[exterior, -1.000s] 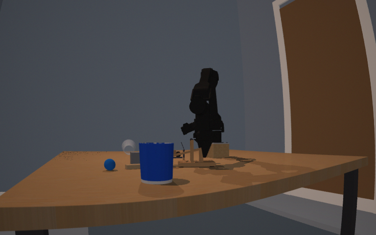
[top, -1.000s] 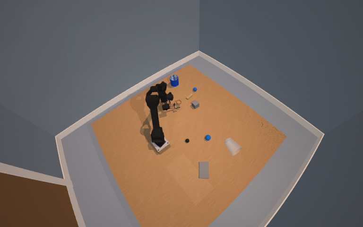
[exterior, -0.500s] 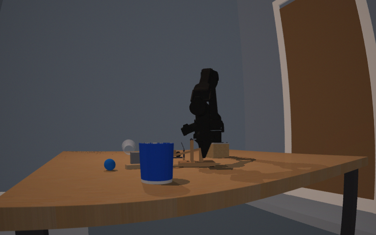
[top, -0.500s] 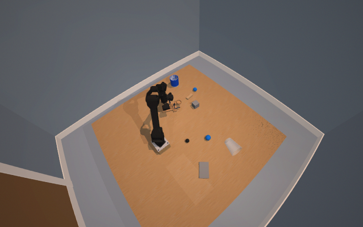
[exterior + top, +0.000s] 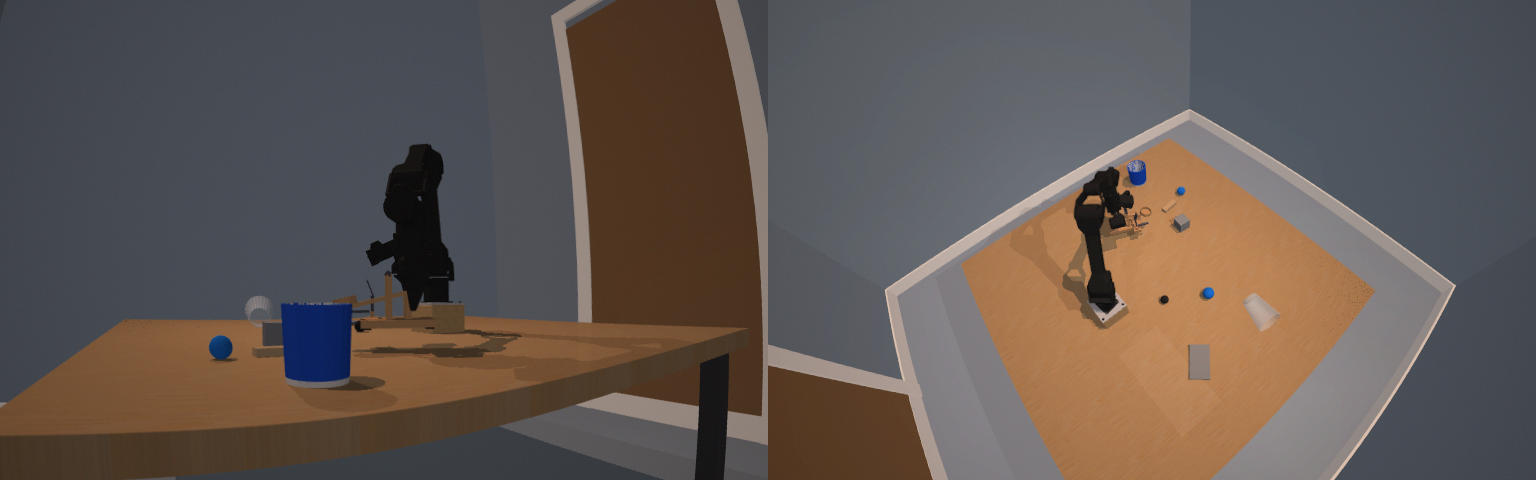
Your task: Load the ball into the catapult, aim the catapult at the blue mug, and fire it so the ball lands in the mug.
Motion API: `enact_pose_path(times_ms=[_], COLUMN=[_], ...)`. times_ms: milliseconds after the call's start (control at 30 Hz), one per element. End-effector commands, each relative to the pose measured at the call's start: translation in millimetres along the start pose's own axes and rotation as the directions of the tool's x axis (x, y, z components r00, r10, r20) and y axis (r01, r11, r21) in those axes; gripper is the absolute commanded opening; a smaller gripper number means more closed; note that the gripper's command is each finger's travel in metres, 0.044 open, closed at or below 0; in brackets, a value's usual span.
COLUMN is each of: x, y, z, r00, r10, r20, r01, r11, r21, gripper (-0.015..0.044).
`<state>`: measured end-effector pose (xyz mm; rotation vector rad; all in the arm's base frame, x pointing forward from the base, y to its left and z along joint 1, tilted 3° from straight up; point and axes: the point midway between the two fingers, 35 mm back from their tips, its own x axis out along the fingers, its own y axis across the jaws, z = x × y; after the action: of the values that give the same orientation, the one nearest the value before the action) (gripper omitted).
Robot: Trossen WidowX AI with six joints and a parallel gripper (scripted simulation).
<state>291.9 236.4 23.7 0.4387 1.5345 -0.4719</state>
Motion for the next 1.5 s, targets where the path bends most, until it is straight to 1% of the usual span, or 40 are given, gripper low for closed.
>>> enact_pose_path(times_ms=[0,200,400,600,833,933,1167,1467], x=[-7,-6,-5,-5,-4,-4,-3,11], y=[1,1,3,7,18,22,23,24], z=[0,0,1,2,7,11,11,12], r00=[1.0,1.0,1.0,1.0,1.0,1.0,1.0,1.0], r10=[0.005,0.004,0.003,0.003,0.003,0.003,0.003,0.003], r20=[0.002,0.002,0.002,0.003,0.003,0.004,0.004,0.004], r01=[-0.005,-0.004,-0.004,-0.004,-0.004,-0.004,-0.005,-0.005], r11=[0.999,0.968,0.895,0.784,0.613,0.573,0.571,0.571], r21=[0.048,0.251,0.445,0.62,0.79,0.82,0.821,0.821], gripper=[0.0,0.0,0.0,0.0,0.0,0.0,0.0,0.0])
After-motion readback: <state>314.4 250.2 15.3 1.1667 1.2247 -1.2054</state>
